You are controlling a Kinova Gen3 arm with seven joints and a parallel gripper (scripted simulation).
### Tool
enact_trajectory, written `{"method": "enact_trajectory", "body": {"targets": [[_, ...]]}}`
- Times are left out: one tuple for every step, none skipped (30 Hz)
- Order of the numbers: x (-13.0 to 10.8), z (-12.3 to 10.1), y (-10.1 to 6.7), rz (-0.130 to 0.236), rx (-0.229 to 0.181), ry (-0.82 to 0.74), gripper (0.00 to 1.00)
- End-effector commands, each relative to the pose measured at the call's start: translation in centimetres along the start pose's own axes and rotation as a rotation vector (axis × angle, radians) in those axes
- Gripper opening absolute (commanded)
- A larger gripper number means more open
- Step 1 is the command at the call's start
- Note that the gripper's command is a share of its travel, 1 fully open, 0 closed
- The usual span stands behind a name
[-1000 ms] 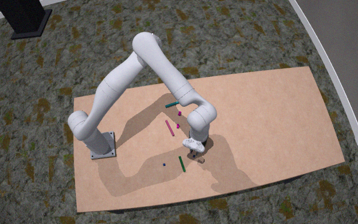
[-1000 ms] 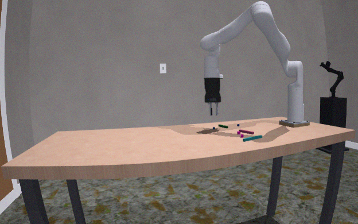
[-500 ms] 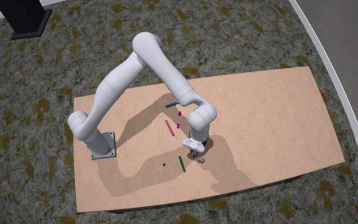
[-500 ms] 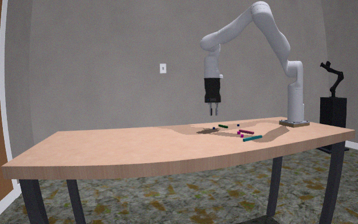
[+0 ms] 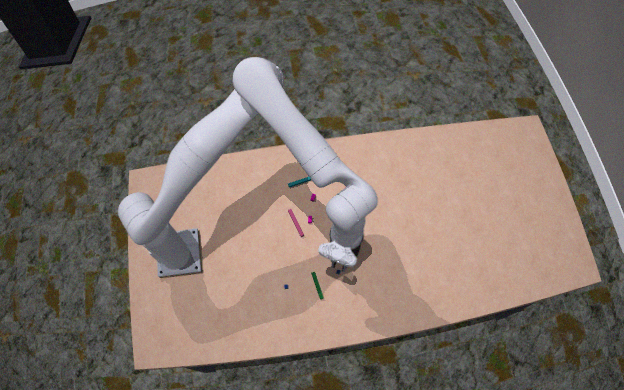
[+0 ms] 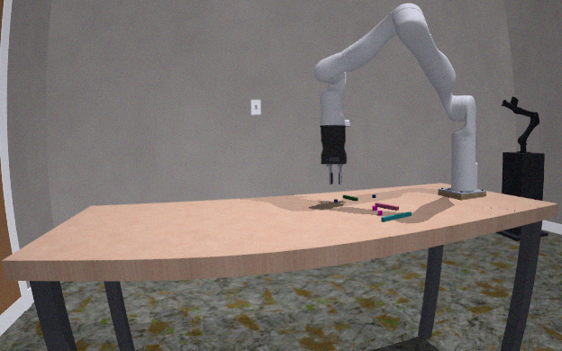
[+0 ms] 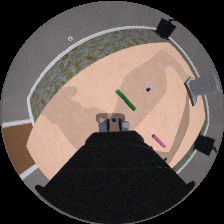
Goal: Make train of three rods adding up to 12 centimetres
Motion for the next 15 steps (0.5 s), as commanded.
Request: {"method": "enact_trajectory", "body": {"targets": [[-0.1, 0.0, 0.4, 0.002, 0.001, 0.002, 0.54], [-0.1, 0.0, 0.5, 0.002, 0.001, 0.002, 0.54], [-0.1, 0.0, 0.7, 0.002, 0.001, 0.002, 0.54], [-0.1, 0.0, 0.8, 0.002, 0.001, 0.002, 0.54], [-0.1, 0.0, 1.0, 0.002, 0.001, 0.002, 0.54], [-0.1, 0.0, 1.2, 0.002, 0.001, 0.002, 0.54], [-0.1, 0.0, 1.3, 0.002, 0.001, 0.002, 0.54], [-0.1, 0.0, 1.3, 0.002, 0.001, 0.002, 0.54], [-0.1, 0.0, 1.3, 0.002, 0.001, 0.002, 0.54], [-0.1, 0.0, 1.5, 0.002, 0.001, 0.002, 0.54], [-0.1, 0.0, 1.6, 0.002, 0.001, 0.002, 0.54], [-0.1, 0.0, 1.8, 0.002, 0.001, 0.002, 0.54], [-0.1, 0.0, 2.0, 0.002, 0.001, 0.002, 0.54], [-0.1, 0.0, 2.1, 0.002, 0.001, 0.002, 0.54], [-0.1, 0.0, 2.3, 0.002, 0.001, 0.002, 0.54]]}}
Point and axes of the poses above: the point where the finger pads meet when closed, its own y axis out along the fingers, its own z axis across the jaws, x = y × z, the point moved 9 cm from there along -y, back along the fingers, and after that the axes turned 4 degrees about y, right-handed, at the moved point
